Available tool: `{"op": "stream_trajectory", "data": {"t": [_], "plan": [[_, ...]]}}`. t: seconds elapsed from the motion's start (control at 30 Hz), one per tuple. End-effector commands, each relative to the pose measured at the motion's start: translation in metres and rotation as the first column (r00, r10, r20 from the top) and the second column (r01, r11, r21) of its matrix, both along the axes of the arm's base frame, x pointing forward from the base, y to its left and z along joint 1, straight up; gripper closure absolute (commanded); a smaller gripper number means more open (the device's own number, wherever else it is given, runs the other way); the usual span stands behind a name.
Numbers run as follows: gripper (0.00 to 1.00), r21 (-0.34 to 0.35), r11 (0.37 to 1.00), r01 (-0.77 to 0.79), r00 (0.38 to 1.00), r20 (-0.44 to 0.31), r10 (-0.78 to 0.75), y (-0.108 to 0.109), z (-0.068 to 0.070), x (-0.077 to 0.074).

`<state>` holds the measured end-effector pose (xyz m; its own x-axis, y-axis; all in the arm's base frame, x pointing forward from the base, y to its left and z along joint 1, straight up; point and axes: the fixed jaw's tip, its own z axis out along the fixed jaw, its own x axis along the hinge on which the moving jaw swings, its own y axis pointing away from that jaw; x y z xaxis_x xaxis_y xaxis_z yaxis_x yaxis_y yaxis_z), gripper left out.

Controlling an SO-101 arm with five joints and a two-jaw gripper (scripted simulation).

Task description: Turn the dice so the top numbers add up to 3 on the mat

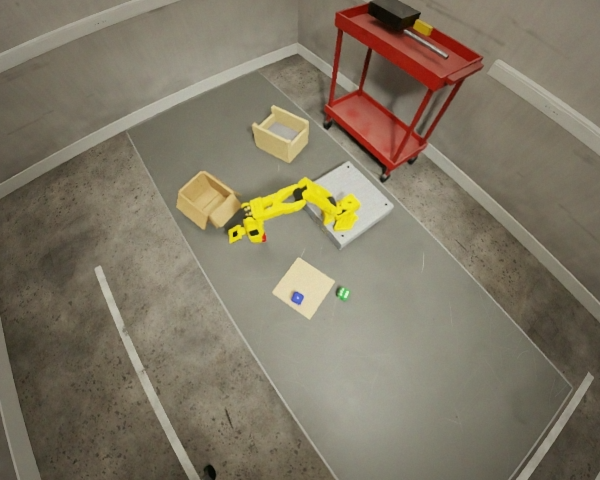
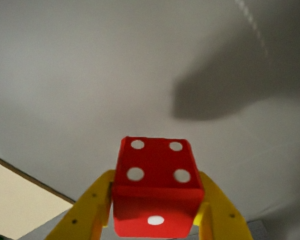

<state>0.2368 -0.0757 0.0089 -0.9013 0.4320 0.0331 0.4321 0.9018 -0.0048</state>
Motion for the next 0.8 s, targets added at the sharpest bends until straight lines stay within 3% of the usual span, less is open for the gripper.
{"op": "stream_trajectory", "data": {"t": [0.0,0.13,0.2,0.33,0.67,0.77], "plan": [[1.00,-0.007,0.999,-0.053,0.998,0.023,0.053,0.015,0.005,0.006],[1.00,-0.007,0.988,-0.154,0.988,0.023,0.154,0.040,0.005,0.009],[1.00,-0.007,0.988,-0.154,0.988,0.023,0.154,0.040,0.005,0.009],[1.00,-0.007,0.959,-0.283,0.959,0.022,0.283,0.073,0.004,0.009],[1.00,-0.007,0.797,-0.604,0.797,0.022,0.604,0.158,0.002,-0.014],[1.00,-0.007,0.778,-0.628,0.778,0.022,0.628,0.164,0.001,-0.017]]}}
